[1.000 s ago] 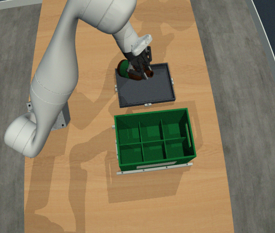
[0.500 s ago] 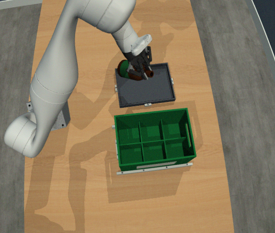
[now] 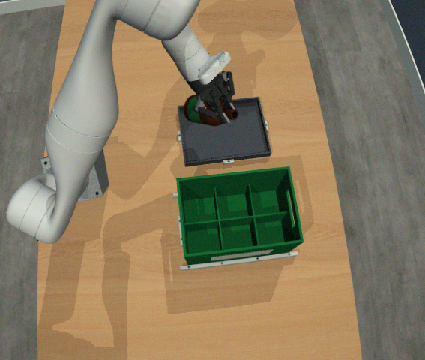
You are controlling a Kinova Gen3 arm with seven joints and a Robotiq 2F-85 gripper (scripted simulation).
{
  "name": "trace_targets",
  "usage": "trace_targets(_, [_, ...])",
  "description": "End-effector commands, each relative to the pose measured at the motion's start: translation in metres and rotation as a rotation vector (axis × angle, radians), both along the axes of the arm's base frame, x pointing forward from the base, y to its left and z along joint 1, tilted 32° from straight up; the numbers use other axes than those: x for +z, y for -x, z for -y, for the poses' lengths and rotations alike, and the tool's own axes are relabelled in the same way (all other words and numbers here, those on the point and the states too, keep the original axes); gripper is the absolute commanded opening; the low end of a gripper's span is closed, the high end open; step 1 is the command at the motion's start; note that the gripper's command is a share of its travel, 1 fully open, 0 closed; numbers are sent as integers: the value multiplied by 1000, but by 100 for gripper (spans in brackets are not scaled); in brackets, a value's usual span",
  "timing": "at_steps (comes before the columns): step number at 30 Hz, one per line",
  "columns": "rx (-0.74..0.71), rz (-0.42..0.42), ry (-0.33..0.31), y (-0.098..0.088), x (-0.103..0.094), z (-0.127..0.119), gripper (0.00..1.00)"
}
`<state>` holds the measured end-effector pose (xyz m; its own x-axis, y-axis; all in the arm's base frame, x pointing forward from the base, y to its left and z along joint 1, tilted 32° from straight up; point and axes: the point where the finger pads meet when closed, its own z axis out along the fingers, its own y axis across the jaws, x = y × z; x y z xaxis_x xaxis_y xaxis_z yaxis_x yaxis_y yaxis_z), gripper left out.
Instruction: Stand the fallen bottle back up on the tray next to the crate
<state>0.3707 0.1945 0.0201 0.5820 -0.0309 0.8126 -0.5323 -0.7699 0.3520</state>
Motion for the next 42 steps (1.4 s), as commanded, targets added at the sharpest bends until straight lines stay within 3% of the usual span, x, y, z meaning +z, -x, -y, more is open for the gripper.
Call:
trace_targets(1, [9,0,8,2,-2,-1,0])
trace_targets(15, [37,57,44,2,-2,-2,0])
trace_targets(42, [40,61,46,2,-2,-2,0])
